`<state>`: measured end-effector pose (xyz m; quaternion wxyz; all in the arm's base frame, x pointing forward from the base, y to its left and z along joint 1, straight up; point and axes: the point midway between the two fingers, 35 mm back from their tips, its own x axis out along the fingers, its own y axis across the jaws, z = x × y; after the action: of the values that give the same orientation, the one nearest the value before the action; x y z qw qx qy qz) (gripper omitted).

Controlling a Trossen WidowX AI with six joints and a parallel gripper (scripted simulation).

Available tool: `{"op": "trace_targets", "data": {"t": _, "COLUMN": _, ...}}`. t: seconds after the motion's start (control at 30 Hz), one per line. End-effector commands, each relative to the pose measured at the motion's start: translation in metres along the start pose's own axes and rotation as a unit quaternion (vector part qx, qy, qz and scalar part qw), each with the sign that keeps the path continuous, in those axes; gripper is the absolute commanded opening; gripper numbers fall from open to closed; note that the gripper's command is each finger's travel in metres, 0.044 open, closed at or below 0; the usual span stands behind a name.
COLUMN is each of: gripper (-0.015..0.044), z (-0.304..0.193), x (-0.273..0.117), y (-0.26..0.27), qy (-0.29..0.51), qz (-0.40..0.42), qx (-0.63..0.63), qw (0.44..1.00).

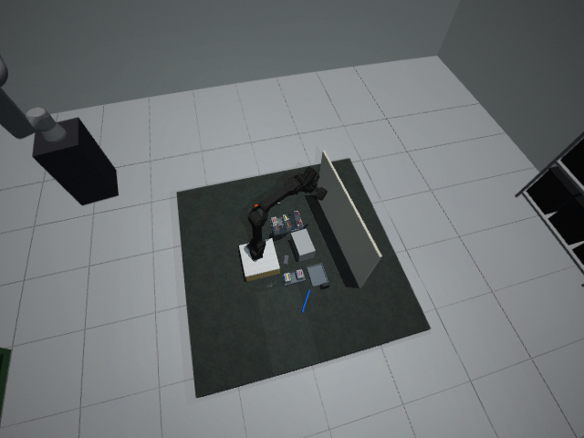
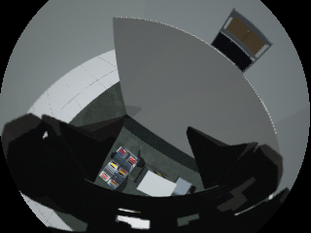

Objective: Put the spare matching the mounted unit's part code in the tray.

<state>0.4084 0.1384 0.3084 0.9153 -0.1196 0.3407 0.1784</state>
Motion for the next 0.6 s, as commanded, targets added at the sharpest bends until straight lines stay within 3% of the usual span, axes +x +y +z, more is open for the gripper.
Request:
{"op": "trace_targets", "data": {"t": 0.0, "gripper": 0.044, "z": -0.042, "x": 0.021, "y": -0.033, "qy": 0.087, "qz": -0.012, "qx": 0.051, "qw": 0.995}}
{"op": "trace_targets", "data": {"t": 0.13, "gripper": 0.044, "z": -0.068, "x": 0.031, "y": -0.052, "qy": 0.144, "qz": -0.022, "qx": 0.081, "qw": 0.986}}
{"op": "trace_targets", "data": {"t": 0.4, "gripper": 0.044, "z": -0.18, "x": 0.037, "y": -0.113, "qy": 0.375, "qz": -0.051, "qx": 0.209, "qw": 0.902}}
{"op": "trace_targets", "data": {"t": 0.57, "gripper": 0.044, "z": -0.189, "x": 0.036, "y": -0.117, "qy": 0.393, "qz": -0.051, "qx": 0.22, "qw": 0.891}}
